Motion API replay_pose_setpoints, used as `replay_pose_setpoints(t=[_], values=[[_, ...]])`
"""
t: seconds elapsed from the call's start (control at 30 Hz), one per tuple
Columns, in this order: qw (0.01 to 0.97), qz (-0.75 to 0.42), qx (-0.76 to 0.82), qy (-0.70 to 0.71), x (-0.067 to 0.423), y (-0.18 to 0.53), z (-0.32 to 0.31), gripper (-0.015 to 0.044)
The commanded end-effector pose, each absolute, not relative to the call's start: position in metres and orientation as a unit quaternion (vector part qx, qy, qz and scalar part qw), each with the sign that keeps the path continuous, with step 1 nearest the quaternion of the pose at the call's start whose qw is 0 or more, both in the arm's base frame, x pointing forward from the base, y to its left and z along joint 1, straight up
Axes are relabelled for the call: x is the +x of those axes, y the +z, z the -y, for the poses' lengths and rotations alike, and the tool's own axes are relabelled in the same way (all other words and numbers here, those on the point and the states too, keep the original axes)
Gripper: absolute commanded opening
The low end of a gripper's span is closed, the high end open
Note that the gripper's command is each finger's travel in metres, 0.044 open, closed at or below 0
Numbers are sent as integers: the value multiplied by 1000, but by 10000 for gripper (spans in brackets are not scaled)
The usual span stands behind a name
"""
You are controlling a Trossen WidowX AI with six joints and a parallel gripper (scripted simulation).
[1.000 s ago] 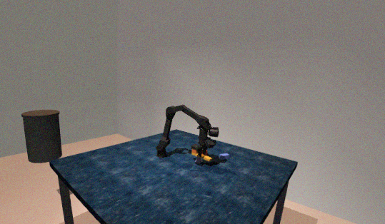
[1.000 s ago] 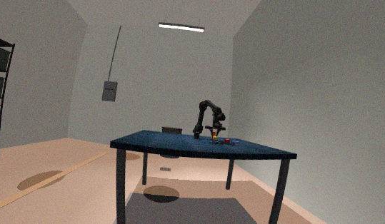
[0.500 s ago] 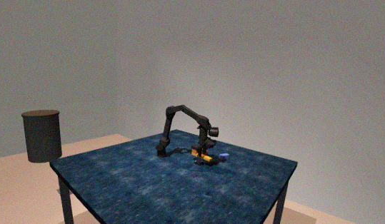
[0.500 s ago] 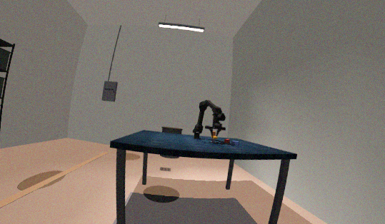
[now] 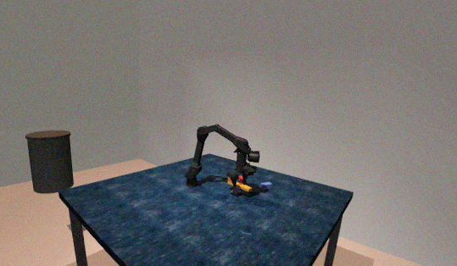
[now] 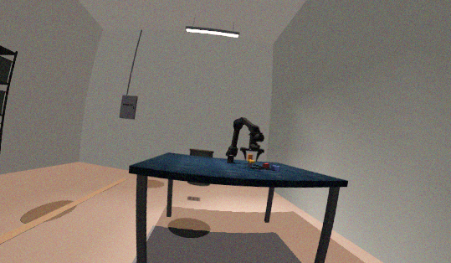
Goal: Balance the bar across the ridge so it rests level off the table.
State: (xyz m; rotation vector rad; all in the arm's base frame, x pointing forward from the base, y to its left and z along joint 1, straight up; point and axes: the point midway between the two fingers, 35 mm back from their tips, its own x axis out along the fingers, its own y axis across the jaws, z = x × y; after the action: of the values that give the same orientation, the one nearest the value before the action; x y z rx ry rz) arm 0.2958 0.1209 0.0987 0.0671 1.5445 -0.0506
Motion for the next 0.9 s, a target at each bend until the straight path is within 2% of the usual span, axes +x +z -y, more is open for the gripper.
replay_pose_setpoints(t=[0.0,0.2,0.87], values=[[719,-694,32,-21,300,127,-123,440],[718,-695,32,-21,294,194,-120,440],[718,-695,32,-21,294,196,-120,440]])
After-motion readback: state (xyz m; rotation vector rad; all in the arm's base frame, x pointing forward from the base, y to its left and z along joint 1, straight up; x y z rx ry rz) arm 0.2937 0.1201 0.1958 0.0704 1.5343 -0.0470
